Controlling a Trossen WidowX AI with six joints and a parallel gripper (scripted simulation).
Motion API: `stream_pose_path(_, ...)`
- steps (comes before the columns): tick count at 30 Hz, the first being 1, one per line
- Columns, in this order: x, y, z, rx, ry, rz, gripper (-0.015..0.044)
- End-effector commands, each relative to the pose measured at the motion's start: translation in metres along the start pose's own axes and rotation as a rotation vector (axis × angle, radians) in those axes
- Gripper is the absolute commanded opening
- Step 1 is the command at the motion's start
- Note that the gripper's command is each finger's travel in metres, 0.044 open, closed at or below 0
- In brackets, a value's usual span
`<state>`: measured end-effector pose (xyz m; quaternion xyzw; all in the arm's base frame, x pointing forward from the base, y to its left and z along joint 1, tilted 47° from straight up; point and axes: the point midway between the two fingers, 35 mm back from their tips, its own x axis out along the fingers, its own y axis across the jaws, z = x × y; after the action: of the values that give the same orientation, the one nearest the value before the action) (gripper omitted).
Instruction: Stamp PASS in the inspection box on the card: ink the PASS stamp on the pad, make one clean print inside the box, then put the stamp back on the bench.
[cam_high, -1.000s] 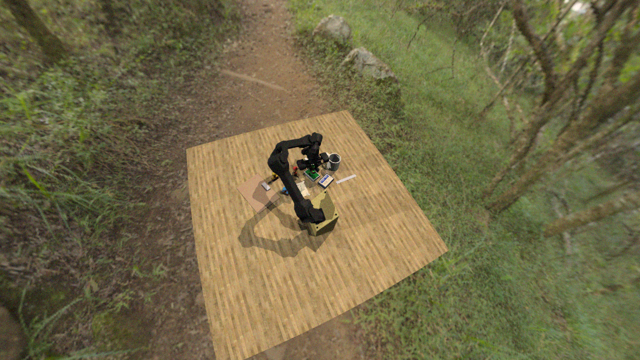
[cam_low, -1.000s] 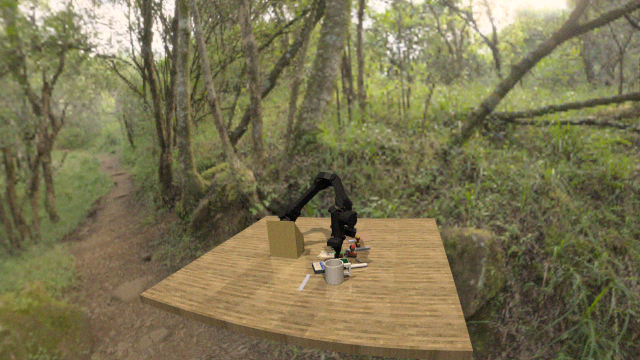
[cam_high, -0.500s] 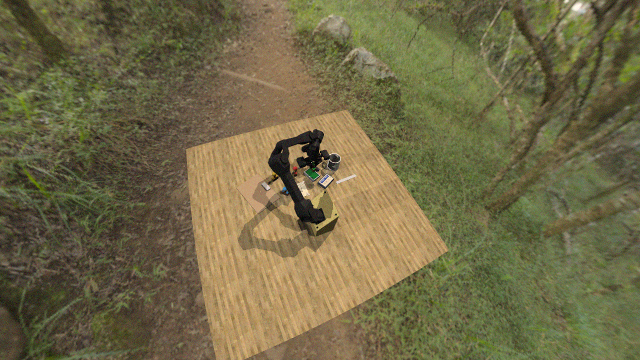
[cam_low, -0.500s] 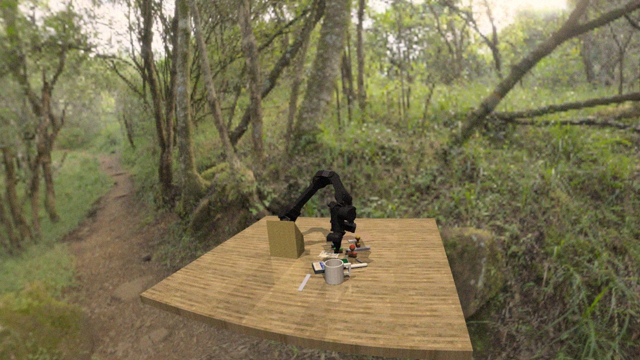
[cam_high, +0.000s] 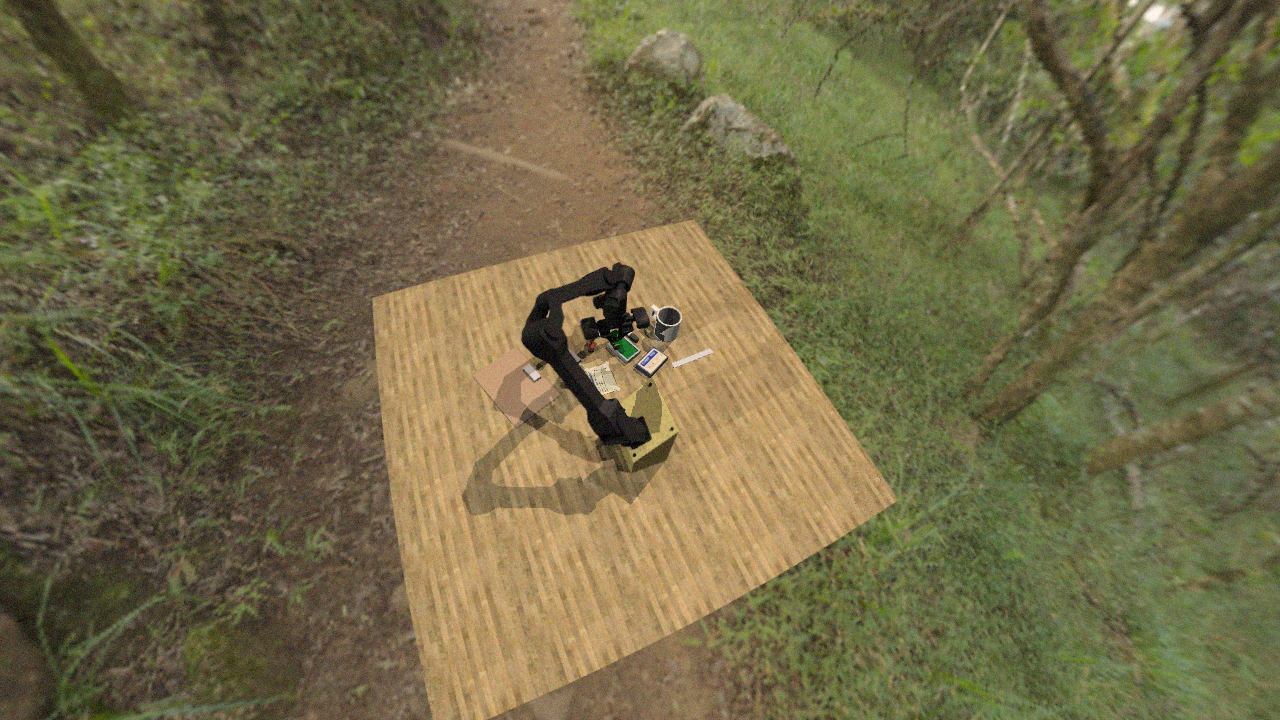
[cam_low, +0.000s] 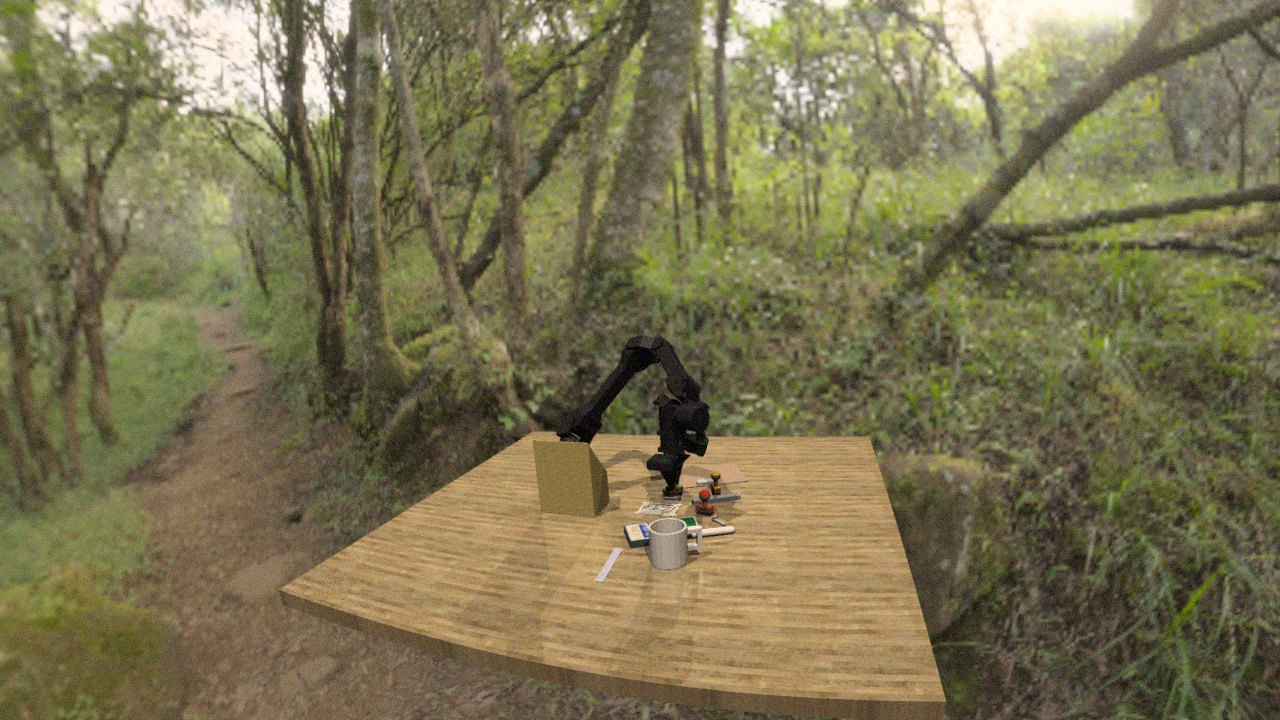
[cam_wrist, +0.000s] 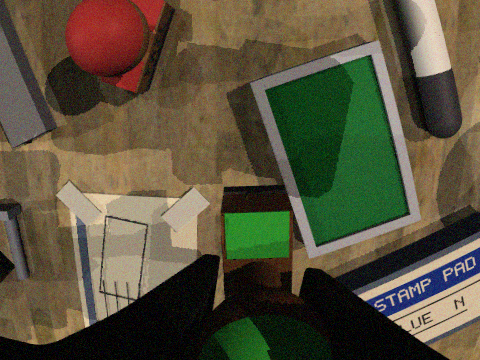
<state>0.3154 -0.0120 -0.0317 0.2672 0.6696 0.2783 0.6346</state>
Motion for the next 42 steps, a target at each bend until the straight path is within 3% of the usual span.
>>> stream_pose_path(1, 0.0, 0.013, -0.009, 0.051, -0.002, 0.003, 0.0)
stream_pose_path(17, 0.003, 0.062, -0.056, 0.259, 0.005, 0.006, 0.0)
stream_pose_path(42, 0.018, 0.062, -0.055, 0.26, 0.003, 0.003, 0.0)
